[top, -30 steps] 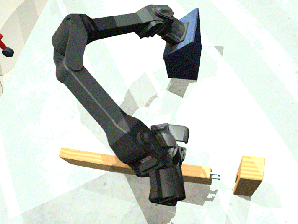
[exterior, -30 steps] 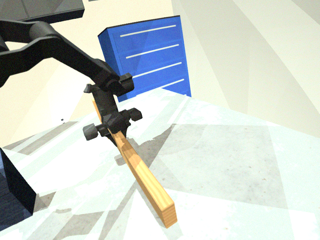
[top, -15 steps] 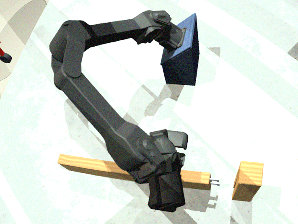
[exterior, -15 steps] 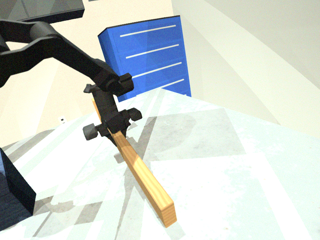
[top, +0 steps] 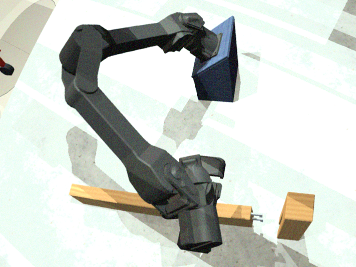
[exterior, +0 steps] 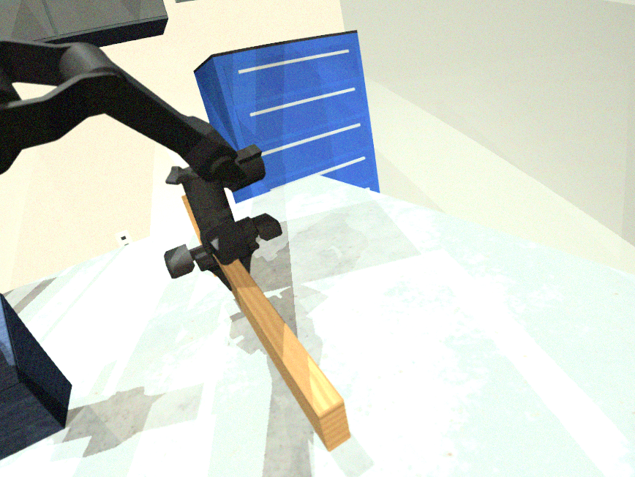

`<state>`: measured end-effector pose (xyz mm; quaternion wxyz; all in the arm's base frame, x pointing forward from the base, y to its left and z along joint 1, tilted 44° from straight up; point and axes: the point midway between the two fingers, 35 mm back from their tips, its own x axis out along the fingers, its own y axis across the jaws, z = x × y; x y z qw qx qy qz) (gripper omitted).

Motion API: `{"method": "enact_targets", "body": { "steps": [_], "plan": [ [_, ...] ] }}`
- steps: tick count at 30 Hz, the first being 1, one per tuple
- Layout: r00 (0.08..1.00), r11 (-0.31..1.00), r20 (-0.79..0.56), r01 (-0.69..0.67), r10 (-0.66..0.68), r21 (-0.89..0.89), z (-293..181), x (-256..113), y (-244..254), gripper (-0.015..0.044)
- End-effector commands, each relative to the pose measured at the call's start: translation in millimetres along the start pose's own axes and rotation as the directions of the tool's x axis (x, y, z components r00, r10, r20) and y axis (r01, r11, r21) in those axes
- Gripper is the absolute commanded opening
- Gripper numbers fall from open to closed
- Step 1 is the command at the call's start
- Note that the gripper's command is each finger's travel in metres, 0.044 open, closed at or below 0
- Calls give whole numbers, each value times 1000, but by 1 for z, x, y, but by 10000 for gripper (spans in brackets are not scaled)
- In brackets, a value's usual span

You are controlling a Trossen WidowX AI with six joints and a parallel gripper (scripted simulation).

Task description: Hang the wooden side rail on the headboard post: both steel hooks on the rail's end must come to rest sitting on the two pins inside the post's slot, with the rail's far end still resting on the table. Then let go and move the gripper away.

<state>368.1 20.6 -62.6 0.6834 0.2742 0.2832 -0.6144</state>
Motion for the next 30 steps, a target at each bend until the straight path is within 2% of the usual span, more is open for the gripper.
{"method": "enact_targets", "body": {
  "steps": [1,30],
  "plan": [
    [1000,1000,-1,-6,6,-2,-3,-3,0,0],
    [1000,1000,-1,-7,7,-1,-6,-3,1,0]
  ]
}}
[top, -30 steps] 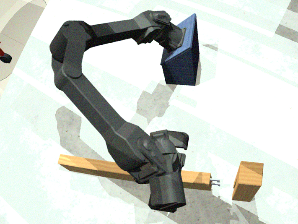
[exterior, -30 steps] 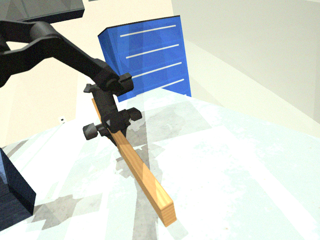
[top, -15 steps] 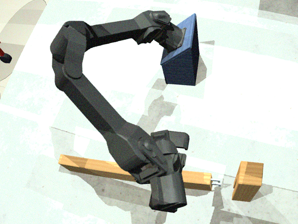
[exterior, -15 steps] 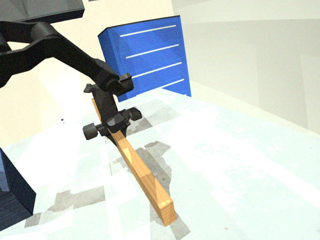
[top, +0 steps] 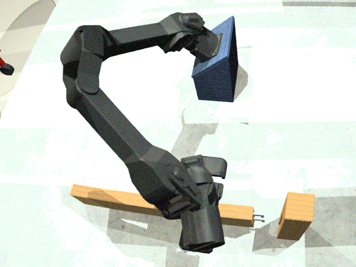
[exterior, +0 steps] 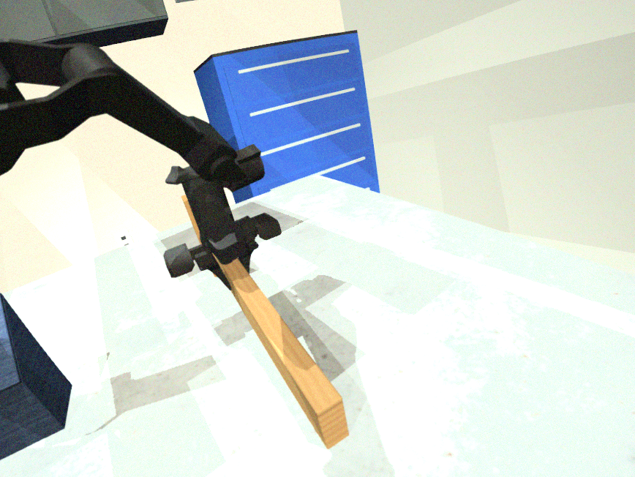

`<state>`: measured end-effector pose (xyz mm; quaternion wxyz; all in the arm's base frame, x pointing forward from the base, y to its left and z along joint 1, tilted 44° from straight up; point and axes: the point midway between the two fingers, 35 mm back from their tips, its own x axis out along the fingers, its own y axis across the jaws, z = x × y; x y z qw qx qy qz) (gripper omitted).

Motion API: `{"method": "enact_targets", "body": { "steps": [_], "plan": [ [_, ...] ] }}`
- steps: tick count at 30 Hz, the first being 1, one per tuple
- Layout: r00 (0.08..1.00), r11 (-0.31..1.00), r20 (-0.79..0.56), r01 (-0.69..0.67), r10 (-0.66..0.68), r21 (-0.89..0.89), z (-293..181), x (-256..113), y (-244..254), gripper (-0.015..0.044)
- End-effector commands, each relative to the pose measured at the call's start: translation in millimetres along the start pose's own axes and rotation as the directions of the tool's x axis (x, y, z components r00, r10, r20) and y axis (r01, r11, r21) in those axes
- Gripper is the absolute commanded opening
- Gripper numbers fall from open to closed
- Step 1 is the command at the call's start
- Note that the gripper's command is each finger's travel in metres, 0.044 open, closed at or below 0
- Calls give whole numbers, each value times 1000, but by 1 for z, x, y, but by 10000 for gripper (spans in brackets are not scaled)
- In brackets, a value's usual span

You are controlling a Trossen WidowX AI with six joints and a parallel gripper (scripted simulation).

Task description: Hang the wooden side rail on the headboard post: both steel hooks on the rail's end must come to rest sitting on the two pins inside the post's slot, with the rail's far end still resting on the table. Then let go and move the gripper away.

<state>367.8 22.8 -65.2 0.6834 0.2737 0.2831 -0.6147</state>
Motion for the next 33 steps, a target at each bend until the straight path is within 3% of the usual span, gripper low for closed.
{"method": "enact_targets", "body": {
  "steps": [1,33],
  "plan": [
    [1000,1000,-2,-7,7,-1,-3,-3,1,0],
    [1000,1000,-2,-7,7,-1,-6,-3,1,0]
  ]
}}
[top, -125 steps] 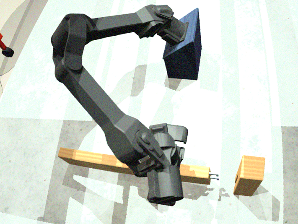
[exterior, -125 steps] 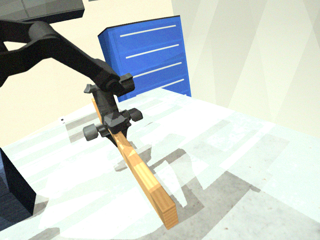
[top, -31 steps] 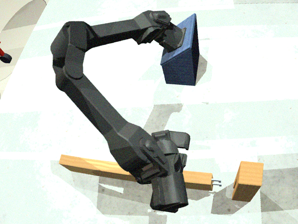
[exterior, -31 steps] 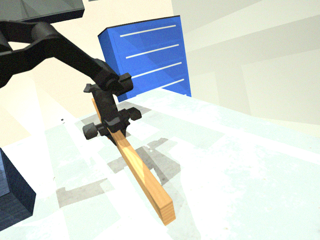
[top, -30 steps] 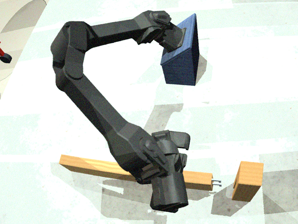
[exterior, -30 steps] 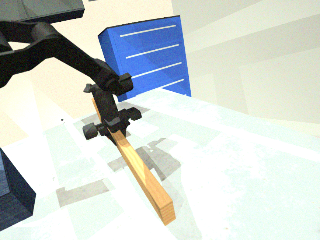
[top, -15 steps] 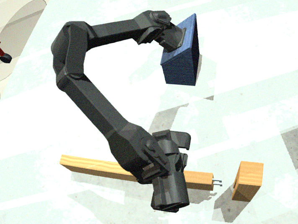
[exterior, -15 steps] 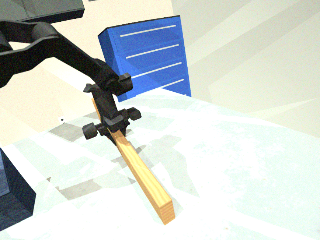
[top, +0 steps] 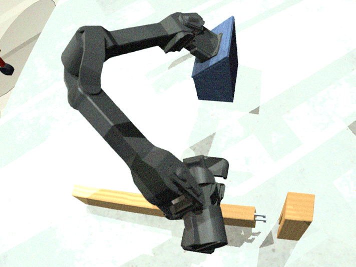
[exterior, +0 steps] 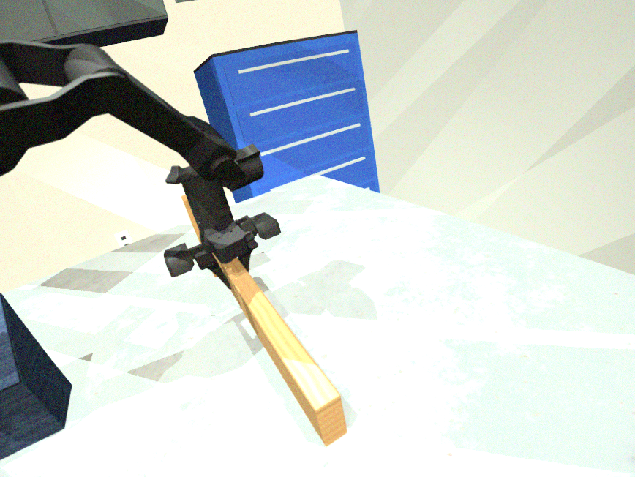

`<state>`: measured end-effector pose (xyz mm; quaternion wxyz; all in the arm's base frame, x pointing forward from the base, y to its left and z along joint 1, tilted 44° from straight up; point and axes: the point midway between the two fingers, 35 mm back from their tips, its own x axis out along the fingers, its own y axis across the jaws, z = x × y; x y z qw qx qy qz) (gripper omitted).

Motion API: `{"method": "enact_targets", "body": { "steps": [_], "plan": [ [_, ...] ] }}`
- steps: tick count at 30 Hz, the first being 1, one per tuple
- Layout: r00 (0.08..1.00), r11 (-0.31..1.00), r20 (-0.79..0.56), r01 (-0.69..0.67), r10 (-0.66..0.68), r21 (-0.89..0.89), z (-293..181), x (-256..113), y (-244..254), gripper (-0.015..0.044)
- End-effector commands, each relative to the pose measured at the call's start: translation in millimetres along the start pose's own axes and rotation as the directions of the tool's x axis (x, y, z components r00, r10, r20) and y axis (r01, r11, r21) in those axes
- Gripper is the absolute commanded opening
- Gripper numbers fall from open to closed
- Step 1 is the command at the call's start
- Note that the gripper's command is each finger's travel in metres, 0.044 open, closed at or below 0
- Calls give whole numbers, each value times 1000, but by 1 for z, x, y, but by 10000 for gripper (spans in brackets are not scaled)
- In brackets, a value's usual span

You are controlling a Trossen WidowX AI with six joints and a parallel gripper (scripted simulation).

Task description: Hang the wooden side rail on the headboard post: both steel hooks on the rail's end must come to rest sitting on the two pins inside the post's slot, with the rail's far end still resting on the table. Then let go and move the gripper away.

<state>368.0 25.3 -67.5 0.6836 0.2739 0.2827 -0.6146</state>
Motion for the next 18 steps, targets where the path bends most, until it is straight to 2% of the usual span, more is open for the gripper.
{"method": "enact_targets", "body": {
  "steps": [1,18],
  "plan": [
    [1000,1000,-3,-7,7,-2,-3,-4,0,0],
    [1000,1000,-3,-7,7,-2,-5,-3,0,0]
  ]
}}
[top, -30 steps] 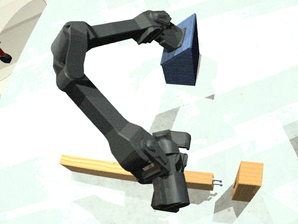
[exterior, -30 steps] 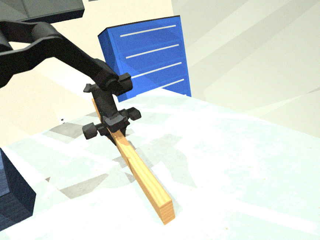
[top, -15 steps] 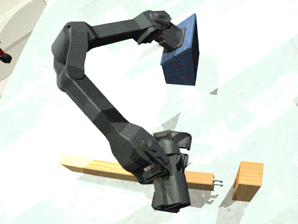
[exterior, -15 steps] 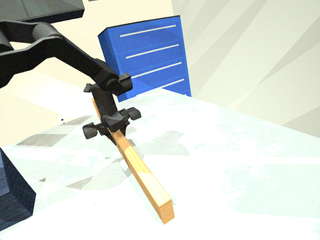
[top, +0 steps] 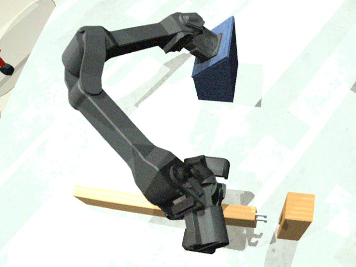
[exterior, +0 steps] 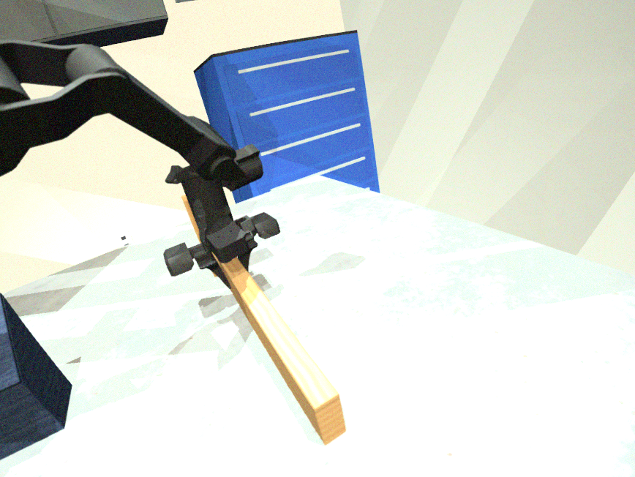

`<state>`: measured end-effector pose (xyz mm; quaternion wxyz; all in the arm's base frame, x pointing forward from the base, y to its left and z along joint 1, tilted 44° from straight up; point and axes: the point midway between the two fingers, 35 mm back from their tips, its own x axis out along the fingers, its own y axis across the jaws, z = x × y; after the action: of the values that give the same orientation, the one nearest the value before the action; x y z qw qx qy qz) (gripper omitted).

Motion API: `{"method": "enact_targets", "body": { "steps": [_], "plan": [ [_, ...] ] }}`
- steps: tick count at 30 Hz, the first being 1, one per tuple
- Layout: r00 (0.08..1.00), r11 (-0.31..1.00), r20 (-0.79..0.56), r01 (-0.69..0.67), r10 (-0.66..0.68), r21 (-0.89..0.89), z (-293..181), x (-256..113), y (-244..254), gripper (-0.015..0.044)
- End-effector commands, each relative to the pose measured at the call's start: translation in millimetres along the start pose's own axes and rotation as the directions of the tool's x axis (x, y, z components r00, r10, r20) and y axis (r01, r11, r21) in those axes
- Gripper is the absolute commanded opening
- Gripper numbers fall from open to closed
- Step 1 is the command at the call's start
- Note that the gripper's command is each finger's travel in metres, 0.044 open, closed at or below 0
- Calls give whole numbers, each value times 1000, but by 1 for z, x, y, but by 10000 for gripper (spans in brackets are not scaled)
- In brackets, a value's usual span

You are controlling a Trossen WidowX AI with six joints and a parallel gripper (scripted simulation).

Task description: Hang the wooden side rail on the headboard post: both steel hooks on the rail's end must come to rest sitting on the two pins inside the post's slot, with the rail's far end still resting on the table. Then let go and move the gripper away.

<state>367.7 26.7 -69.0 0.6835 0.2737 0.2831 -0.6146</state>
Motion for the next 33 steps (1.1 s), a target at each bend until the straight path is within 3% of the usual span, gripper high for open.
{"method": "enact_targets", "body": {
  "steps": [1,33],
  "plan": [
    [1000,1000,-2,-7,7,-1,-3,-3,0,0],
    [1000,1000,-3,-7,7,-1,-7,-3,0,0]
  ]
}}
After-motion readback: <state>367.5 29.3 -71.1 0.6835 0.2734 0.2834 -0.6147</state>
